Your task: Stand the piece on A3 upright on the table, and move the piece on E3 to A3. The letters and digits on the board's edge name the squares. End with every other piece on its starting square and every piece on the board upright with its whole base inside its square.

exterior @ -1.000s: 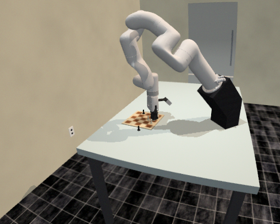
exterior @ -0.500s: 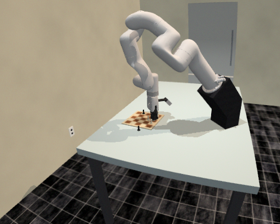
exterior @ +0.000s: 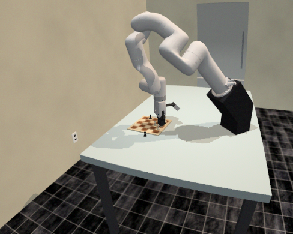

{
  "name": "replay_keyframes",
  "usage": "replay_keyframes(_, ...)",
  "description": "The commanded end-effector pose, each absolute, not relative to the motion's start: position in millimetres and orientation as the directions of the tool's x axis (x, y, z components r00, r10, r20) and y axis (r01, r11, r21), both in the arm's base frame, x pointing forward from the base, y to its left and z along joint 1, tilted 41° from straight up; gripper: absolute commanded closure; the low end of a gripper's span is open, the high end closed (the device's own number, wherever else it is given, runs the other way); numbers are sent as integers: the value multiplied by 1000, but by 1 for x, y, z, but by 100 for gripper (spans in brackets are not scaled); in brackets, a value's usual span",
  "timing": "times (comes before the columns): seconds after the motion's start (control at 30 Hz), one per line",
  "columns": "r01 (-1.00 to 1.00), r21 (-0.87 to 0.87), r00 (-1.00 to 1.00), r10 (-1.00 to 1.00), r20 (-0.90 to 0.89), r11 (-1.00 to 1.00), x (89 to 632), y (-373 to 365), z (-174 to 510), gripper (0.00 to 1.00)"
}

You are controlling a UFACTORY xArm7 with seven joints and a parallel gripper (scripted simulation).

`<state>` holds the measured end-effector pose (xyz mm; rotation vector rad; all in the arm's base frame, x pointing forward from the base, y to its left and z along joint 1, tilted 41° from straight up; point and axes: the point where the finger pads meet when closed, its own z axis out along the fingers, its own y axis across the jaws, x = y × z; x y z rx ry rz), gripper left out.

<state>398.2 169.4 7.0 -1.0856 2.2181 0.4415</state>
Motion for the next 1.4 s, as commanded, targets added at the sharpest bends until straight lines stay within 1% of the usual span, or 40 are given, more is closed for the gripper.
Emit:
replay_keyframes(0.0, -794, 24, -468, -587, -660, 607, 399, 169, 7, 100)
replay_keyframes(1.07, -794, 24, -468, -587, -660, 607, 399, 169, 7, 100)
replay_keyframes(1.1, -794, 24, -468, -587, -660, 607, 399, 169, 7, 93)
replay_keyframes(1.23, -794, 24, -468, -587, -660, 607, 399, 169, 7, 93)
replay_keyframes(1.27, -794, 24, -468, -587, -660, 607, 399, 169, 7, 85)
replay_keyframes(1.33, -794, 24, -468, -587, -660, 607, 399, 169, 7, 85)
replay_keyframes(1.37, -794, 24, -468, -587, -660, 607, 399, 169, 7, 78)
